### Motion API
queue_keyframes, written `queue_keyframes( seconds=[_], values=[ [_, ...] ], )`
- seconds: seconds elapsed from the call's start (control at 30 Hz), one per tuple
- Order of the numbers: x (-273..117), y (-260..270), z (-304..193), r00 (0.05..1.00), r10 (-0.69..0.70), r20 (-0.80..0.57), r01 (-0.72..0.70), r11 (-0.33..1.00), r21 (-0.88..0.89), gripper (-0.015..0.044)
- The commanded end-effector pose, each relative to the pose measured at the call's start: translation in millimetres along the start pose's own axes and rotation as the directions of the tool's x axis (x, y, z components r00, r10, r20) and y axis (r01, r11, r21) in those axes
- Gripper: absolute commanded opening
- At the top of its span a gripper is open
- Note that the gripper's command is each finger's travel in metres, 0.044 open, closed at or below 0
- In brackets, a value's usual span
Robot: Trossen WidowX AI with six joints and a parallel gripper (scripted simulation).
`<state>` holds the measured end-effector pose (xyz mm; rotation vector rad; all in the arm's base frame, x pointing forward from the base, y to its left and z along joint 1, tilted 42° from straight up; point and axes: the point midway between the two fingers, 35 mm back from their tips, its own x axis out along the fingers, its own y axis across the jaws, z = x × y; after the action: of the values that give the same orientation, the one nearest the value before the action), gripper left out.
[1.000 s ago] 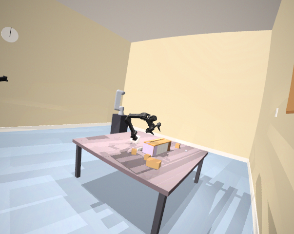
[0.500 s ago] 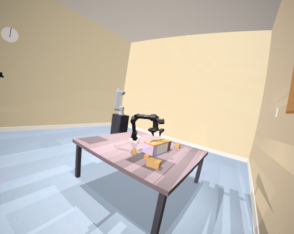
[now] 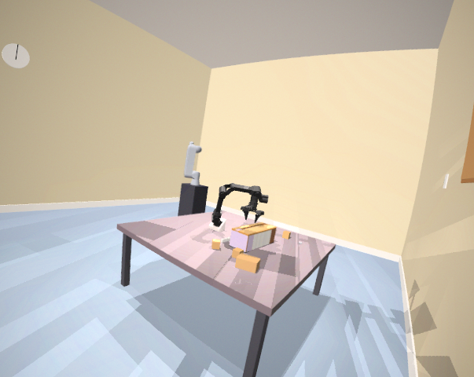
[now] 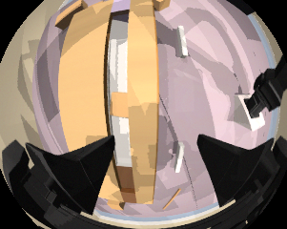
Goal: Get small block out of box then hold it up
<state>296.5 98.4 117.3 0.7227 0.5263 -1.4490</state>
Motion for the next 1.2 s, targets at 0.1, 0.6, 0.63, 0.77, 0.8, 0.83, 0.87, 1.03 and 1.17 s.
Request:
queue_keyframes(
  seconds=[0.1, 0.6, 0.63, 0.77, 0.8, 0.83, 0.87, 1.03, 1.17],
  values=[
    [2.2, -1.8, 0.2, 1.000, 0.004, 0.030, -0.004, 1.000, 0.018, 0.0400],
    [24.5, -1.2, -5.4, 0.999, -0.002, 0.039, 0.002, 1.000, 0.010, 0.0400],
    [26.1, -1.2, -5.7, 0.999, -0.003, 0.039, 0.002, 1.000, 0.010, 0.0400],
    [32.6, -1.3, -7.1, 0.999, -0.004, 0.042, 0.004, 1.000, 0.007, 0.0400],
    [34.2, -1.4, -7.4, 0.999, -0.005, 0.042, 0.005, 1.000, 0.007, 0.0400],
    [35.8, -1.5, -7.7, 0.999, -0.005, 0.043, 0.005, 1.000, 0.006, 0.0400],
    [37.5, -1.6, -8.0, 0.999, -0.006, 0.043, 0.005, 1.000, 0.006, 0.0400],
    [45.5, -2.1, -9.5, 0.999, -0.008, 0.047, 0.008, 1.000, 0.003, 0.0400],
    [52.0, -2.7, -10.6, 0.999, -0.010, 0.049, 0.010, 1.000, 0.001, 0.0400]
  ],
)
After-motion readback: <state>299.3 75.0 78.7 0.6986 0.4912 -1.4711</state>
